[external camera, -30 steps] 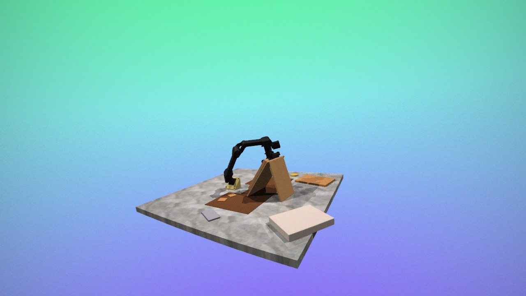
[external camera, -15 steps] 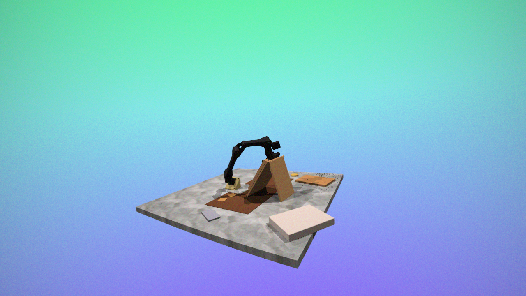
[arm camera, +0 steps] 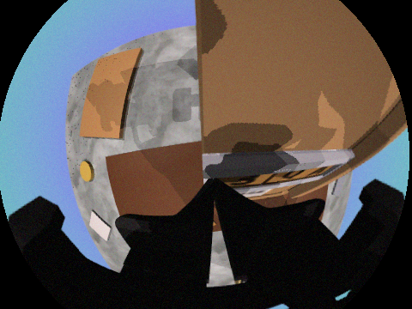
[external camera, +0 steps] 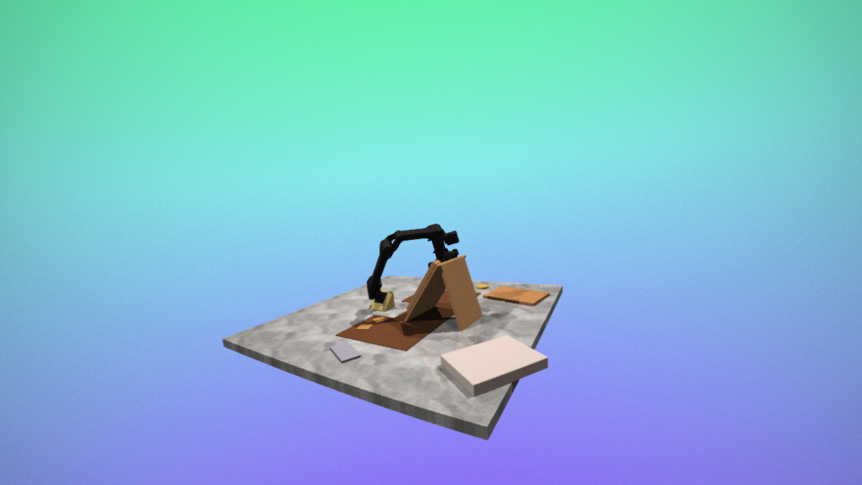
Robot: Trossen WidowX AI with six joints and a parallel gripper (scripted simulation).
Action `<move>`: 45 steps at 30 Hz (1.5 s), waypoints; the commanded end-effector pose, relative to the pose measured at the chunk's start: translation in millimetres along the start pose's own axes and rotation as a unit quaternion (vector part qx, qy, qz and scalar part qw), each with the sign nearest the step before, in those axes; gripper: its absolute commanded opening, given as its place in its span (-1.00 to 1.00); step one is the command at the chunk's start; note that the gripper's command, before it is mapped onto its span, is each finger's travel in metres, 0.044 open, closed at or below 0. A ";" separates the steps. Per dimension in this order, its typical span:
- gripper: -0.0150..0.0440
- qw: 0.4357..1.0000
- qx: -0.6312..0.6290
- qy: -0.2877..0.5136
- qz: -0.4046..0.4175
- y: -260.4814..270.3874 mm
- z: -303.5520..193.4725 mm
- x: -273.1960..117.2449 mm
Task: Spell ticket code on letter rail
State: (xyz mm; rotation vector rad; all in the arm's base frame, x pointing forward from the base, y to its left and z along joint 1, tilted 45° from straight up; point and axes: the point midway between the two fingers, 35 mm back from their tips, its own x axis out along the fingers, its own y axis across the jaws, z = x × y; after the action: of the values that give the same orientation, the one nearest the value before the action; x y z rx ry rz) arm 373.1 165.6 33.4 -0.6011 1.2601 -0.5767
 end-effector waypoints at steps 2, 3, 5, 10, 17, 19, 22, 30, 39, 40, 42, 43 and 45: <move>-0.49 1.000 -0.001 -0.002 -0.001 -2.0 1.2 -0.2; -0.49 1.000 -0.001 -0.002 -0.001 -2.3 1.2 -0.1; -0.49 1.000 -0.001 -0.002 -0.001 -3.0 1.3 -0.1; -0.49 1.000 -0.001 -0.002 -0.001 -4.7 1.4 0.0; -0.49 1.000 -0.001 -0.002 -0.001 -7.0 1.4 0.1; -0.49 1.000 -0.001 -0.002 -0.001 -7.7 1.4 0.1; -0.49 1.000 -0.001 -0.002 -0.001 -8.6 1.4 0.2; -0.49 1.000 -0.001 -0.002 -0.001 -8.5 0.4 -0.5; -0.49 1.000 -0.001 -0.002 -0.001 -6.4 -9.1 -11.6; -0.49 1.000 -0.001 -0.002 -0.001 -6.4 -9.1 -11.6; -0.49 1.000 -0.001 -0.002 -0.001 -6.3 -10.6 -13.4; -0.49 1.000 -0.001 -0.002 -0.001 -6.2 -11.2 -14.2; -0.49 1.000 -0.001 -0.002 -0.001 -6.0 -13.4 -16.7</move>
State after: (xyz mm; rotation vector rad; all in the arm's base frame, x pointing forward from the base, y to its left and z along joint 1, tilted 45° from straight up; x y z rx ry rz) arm 360.5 167.7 44.8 -0.6066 1.2567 -0.5787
